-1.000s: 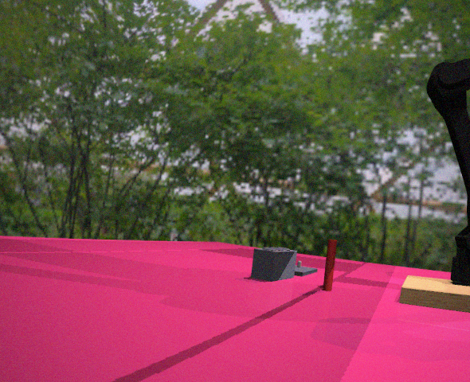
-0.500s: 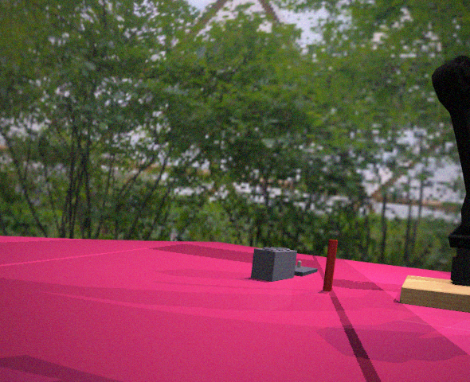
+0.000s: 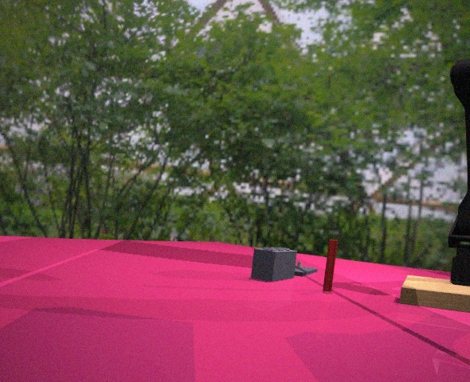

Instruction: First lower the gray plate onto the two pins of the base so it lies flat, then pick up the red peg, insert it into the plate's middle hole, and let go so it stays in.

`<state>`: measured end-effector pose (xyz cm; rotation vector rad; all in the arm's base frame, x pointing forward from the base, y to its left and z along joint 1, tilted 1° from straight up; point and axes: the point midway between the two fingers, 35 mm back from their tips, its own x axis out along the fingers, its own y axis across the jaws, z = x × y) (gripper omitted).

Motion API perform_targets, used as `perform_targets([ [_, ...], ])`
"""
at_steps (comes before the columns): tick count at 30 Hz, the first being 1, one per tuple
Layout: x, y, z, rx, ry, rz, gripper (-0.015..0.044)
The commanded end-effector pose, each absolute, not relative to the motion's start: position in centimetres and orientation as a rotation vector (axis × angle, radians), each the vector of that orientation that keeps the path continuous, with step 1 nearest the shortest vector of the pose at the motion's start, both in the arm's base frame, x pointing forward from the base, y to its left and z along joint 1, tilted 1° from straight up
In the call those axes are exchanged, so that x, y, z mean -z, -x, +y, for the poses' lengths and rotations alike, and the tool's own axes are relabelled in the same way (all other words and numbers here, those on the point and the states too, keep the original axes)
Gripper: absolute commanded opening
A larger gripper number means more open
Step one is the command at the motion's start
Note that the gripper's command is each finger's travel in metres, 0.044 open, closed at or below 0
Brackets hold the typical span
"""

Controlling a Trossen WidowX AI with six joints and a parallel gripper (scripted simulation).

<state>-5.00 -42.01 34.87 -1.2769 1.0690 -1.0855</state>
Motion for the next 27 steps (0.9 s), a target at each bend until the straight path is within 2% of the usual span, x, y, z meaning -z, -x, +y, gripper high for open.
perform_targets([
  [1,-33.3,-2.4,-42.7,0.915,1.235,0.972,0.044],
  [12,-28.4,-18.9,-39.3,0.472,1.098,0.858,0.044],
  [17,-26.4,-25.5,-34.9,0.268,1.033,0.83,0.044],
  [27,-22.7,-34.8,-23.7,-0.129,0.958,0.85,0.044],
])
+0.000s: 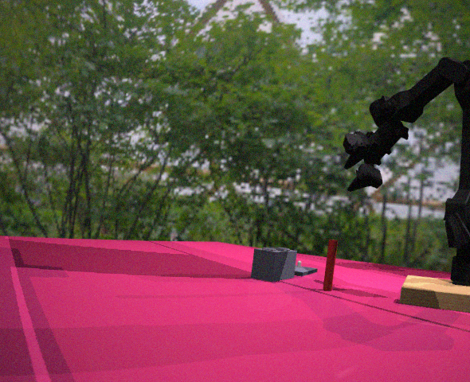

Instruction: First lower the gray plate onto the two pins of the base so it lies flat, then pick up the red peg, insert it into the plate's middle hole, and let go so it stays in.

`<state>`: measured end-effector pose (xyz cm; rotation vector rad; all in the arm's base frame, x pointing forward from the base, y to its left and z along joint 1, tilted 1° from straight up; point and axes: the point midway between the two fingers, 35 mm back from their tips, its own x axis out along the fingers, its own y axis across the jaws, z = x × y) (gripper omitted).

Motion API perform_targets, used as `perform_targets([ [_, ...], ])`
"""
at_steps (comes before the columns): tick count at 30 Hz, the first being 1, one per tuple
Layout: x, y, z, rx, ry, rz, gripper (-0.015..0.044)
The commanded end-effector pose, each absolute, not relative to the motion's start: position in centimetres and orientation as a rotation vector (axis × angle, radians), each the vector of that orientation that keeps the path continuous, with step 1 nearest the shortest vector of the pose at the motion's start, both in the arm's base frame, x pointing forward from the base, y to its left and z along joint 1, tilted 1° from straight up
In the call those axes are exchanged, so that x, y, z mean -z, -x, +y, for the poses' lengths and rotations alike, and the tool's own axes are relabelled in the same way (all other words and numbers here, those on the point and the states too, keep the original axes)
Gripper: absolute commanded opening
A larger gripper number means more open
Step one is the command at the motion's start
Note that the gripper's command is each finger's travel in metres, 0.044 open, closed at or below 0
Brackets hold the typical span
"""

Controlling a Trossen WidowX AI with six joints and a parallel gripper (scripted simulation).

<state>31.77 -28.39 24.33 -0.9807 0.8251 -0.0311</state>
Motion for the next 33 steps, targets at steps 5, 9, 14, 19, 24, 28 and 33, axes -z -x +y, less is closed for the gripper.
perform_targets([
  [5,-20.7,-37.7,-16.3,-0.367,0.964,0.897,0.044],
  [9,-19.3,-38.7,-10.1,-0.556,0.987,0.942,0.044],
  [14,-18.0,-38.6,-2.3,-0.784,1.036,1.003,0.044],
  [19,-17.1,-36.6,5.2,-1.008,1.12,1.075,0.044],
  [24,-16.6,-33.1,11.3,-1.206,1.236,1.146,0.044],
  [28,-16.6,-32.8,11.7,-1.219,1.245,1.151,0.044],
  [33,-15.7,-32.9,11.6,-1.219,1.245,1.151,0.044],
])
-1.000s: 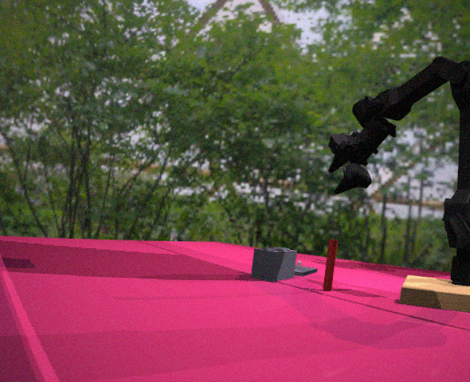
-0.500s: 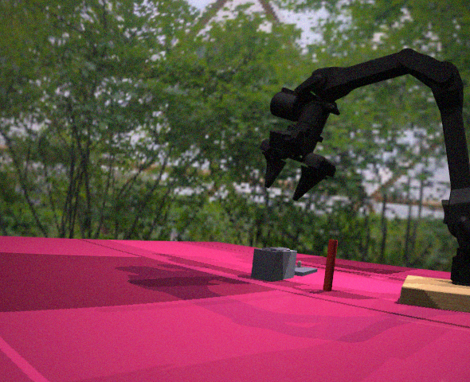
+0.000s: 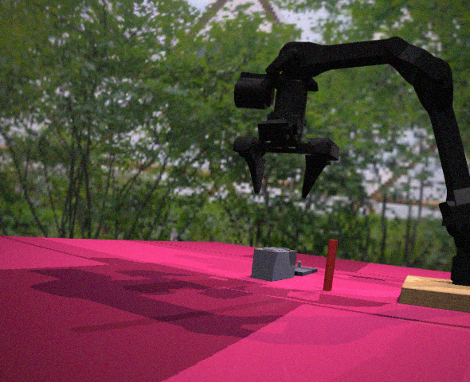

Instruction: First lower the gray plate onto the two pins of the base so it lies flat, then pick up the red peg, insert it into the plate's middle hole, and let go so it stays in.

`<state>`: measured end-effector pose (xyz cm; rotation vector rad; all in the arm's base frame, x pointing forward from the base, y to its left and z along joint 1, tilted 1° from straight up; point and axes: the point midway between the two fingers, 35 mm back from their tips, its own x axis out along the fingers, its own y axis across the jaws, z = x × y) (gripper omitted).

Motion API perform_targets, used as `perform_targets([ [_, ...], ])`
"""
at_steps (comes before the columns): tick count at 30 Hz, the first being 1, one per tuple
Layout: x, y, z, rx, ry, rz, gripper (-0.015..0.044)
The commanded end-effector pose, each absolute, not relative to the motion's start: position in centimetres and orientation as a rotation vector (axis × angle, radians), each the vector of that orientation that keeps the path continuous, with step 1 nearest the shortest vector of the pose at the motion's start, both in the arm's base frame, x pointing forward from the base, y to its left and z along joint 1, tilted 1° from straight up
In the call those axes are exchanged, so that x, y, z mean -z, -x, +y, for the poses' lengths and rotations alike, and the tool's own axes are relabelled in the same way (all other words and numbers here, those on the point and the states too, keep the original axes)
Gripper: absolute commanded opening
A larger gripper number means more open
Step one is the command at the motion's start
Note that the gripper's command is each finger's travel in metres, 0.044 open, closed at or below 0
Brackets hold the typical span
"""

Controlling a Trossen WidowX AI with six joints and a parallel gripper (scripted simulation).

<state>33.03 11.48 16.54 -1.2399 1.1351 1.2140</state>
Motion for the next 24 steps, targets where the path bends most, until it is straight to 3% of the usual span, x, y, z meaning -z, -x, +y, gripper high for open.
perform_targets([
  [1,-14.6,-32.9,11.6,-1.219,1.245,1.151,0.044],
  [5,-10.3,-32.9,11.5,-1.219,1.245,1.151,0.044],
  [24,-7.5,-32.9,11.5,-1.219,1.245,1.151,0.044],
])
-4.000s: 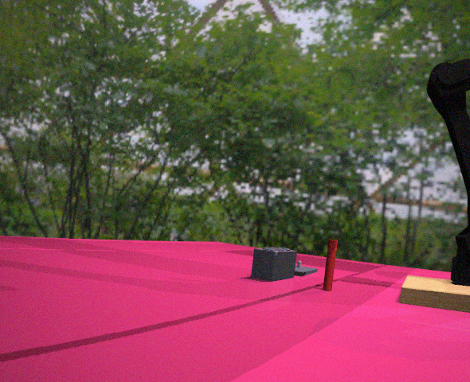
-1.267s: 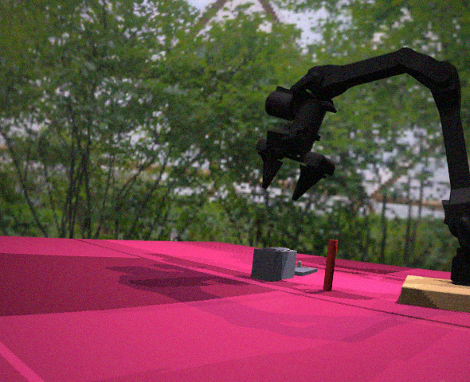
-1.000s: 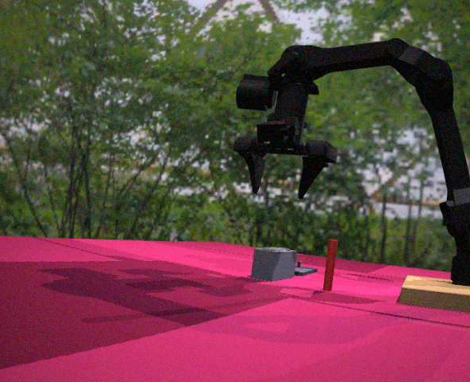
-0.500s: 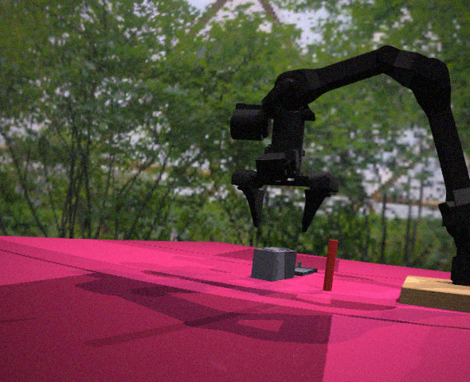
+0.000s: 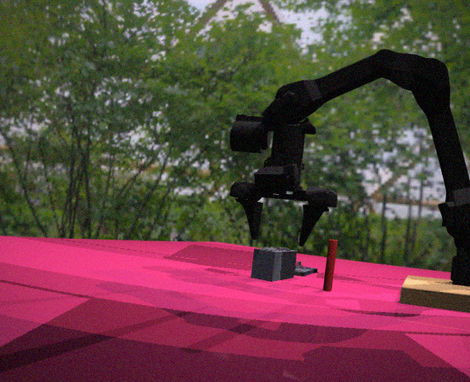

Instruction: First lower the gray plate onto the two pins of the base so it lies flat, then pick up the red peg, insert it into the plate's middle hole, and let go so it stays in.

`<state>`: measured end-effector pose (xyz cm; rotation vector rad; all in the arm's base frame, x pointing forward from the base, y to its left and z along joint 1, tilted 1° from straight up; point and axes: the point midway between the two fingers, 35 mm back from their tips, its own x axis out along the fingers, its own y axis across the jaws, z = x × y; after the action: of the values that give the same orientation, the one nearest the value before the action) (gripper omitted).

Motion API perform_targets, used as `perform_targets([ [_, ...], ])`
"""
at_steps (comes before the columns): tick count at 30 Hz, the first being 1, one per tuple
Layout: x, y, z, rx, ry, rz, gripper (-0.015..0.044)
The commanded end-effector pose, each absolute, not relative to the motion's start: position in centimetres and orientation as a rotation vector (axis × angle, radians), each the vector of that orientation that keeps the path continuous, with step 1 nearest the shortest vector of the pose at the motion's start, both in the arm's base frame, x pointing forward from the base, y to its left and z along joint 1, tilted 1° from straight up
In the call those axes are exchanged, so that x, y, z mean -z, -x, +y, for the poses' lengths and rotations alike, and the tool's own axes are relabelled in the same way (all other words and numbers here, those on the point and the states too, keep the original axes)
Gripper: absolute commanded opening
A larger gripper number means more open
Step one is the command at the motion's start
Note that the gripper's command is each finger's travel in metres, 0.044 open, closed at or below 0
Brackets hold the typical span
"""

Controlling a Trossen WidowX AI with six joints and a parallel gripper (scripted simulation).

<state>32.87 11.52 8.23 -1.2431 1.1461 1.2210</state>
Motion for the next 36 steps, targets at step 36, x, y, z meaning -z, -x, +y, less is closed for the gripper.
perform_targets([
  [36,-2.7,-33.0,11.5,-1.219,1.245,1.152,0.0335],
])
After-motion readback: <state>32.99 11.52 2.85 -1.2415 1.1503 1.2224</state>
